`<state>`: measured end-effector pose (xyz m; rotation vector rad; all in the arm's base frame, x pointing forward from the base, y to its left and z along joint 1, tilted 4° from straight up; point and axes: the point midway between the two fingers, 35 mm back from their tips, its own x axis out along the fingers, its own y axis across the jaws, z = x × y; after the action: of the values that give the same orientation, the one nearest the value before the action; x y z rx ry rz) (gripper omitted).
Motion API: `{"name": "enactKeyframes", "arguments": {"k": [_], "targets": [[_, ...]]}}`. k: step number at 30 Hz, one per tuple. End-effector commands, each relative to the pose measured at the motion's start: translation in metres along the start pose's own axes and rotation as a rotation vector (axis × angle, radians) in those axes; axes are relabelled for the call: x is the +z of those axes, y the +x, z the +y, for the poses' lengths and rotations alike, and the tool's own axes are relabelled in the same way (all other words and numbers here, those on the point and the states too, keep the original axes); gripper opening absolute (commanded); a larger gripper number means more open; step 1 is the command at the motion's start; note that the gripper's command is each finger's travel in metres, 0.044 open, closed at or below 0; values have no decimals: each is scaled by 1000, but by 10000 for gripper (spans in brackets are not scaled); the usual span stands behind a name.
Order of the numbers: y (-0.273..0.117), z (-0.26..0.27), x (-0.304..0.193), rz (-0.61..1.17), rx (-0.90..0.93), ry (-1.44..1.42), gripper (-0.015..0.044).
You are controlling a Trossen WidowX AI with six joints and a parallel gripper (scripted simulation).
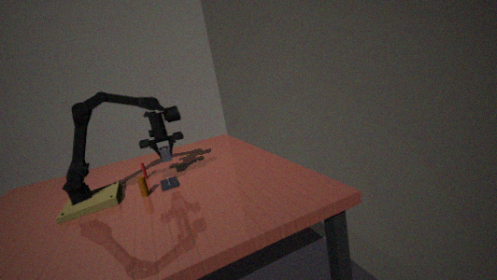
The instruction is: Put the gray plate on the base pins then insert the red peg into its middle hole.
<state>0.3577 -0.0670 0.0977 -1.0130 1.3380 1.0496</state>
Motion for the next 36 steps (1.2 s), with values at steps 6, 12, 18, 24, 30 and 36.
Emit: {"name": "enactKeyframes", "arguments": {"k": [6,12,18,24,30,36], "targets": [[13,3,-28,6,-2,-12,0],[22,6,-45,8,-1,-16,0],[30,10,-62,9,0,-21,0],[39,15,-78,10,1,-27,0],[41,17,-82,10,2,-29,0],[41,17,-82,10,2,-29,0]]}}
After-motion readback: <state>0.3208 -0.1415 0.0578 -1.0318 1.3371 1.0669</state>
